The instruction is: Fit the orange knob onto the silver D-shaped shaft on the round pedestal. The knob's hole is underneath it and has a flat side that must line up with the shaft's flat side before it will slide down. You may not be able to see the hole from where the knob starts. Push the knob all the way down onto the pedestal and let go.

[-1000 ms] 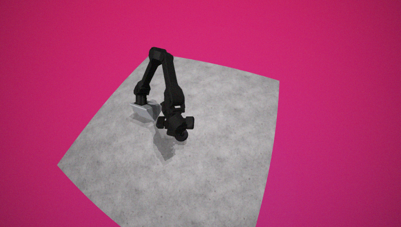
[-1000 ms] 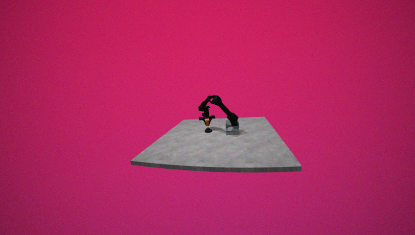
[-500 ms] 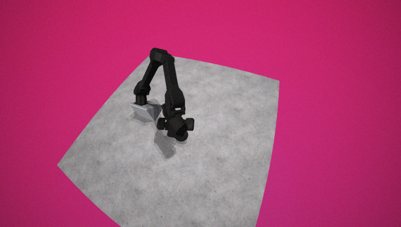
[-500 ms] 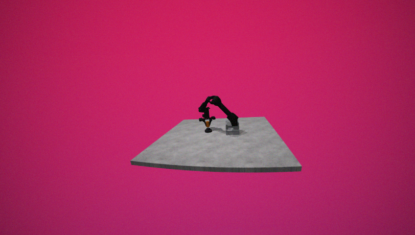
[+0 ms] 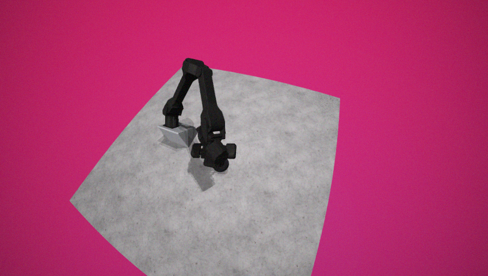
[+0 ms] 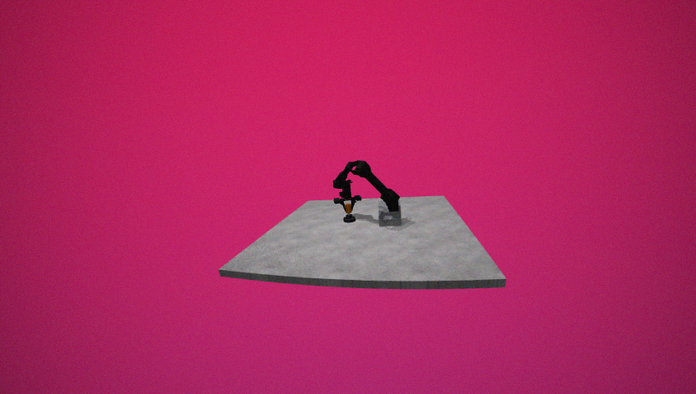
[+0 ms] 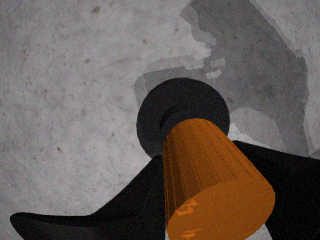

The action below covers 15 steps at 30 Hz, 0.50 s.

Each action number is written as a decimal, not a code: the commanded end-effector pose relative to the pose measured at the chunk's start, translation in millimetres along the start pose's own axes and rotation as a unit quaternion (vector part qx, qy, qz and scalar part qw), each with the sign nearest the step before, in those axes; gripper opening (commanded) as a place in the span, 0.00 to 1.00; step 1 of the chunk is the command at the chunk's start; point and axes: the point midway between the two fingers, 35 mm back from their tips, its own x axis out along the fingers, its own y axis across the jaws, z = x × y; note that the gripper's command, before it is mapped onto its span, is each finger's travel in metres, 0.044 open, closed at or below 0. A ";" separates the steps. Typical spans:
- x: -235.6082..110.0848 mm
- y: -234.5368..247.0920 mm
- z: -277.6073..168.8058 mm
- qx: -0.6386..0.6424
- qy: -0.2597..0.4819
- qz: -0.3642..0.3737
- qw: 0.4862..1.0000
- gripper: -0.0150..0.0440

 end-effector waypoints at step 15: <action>-2.9 1.9 1.0 -0.104 0.001 0.002 0.995 0.25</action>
